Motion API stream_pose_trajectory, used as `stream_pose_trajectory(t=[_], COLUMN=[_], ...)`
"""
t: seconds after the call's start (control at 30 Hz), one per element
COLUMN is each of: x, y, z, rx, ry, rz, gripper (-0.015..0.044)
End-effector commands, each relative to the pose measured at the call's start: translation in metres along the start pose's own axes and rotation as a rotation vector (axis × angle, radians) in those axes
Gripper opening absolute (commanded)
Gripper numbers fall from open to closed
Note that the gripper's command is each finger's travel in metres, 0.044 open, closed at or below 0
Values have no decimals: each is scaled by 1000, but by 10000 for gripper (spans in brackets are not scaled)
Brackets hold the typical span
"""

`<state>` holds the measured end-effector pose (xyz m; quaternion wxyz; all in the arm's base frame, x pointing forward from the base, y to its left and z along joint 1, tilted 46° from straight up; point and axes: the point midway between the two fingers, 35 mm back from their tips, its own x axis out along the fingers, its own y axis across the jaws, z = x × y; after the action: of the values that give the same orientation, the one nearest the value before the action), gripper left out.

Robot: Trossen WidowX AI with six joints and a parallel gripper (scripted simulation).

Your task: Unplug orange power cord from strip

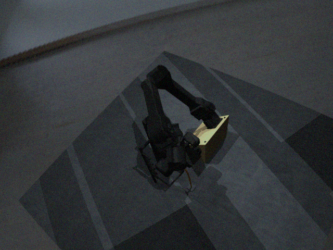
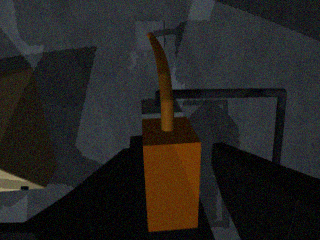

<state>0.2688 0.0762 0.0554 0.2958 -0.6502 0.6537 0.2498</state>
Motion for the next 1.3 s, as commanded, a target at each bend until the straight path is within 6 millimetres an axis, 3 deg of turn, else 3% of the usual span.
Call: stream_pose_trajectory(t=[0.0, 0.6, 0.73, 1.0, 1.27], x=[1, 13, 10, 10, 10], y=[1, 0, 1, 1, 0], z=[-7, -8, -7, -7, 2], rx=[-4, -4, -1, -1, -1], ry=[7, 7, 2, 2, 2], rz=[-1, -2, 2, 2, 2], gripper=[160, 160, 55, 2, 0])
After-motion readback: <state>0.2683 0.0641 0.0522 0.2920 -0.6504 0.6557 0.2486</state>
